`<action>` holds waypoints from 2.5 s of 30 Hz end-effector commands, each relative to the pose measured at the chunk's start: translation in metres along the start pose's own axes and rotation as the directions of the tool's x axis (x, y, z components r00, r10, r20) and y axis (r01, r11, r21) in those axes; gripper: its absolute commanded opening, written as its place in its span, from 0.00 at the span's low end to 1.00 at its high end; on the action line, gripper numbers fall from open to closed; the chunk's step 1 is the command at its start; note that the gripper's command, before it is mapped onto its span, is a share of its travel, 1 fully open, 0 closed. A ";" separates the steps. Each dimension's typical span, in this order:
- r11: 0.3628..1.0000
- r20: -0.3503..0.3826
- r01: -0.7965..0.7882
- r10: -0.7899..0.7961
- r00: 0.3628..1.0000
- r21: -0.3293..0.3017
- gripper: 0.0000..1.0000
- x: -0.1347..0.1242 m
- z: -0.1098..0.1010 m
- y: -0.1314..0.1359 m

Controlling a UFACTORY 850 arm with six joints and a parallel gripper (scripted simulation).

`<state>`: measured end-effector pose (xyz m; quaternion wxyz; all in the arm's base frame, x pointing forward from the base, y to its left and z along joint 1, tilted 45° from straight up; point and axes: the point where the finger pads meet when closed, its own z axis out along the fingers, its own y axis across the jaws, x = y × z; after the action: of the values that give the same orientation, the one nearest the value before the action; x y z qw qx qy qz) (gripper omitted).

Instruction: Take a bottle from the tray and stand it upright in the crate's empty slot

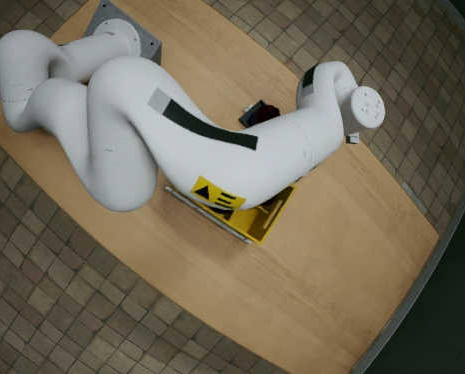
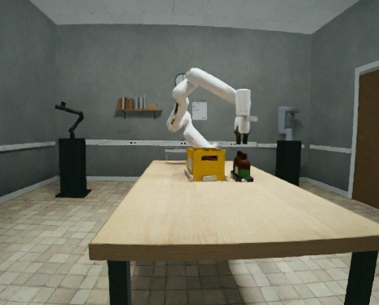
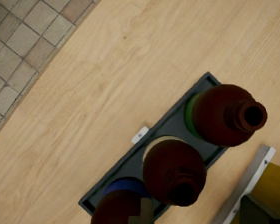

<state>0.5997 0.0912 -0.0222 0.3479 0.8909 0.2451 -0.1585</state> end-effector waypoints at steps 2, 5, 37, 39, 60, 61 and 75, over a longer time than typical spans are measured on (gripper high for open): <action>1.000 -0.002 -0.001 0.001 1.000 0.000 0.65 0.001 0.005 0.000; 1.000 -0.002 -0.001 0.001 1.000 0.000 0.65 0.001 0.007 0.000; 1.000 -0.002 -0.001 0.001 1.000 0.000 0.65 0.001 0.029 0.000; 1.000 -0.002 -0.001 0.001 1.000 0.000 0.65 0.001 0.029 0.000; 1.000 -0.002 -0.001 0.001 1.000 0.000 0.65 0.002 0.029 0.001; 1.000 -0.002 -0.001 0.001 1.000 0.000 0.65 0.002 0.029 0.001; 1.000 -0.002 -0.001 0.001 1.000 0.000 0.65 0.002 0.029 0.001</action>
<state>0.5975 0.0705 -0.0436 0.3479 0.8909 0.2451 -0.1585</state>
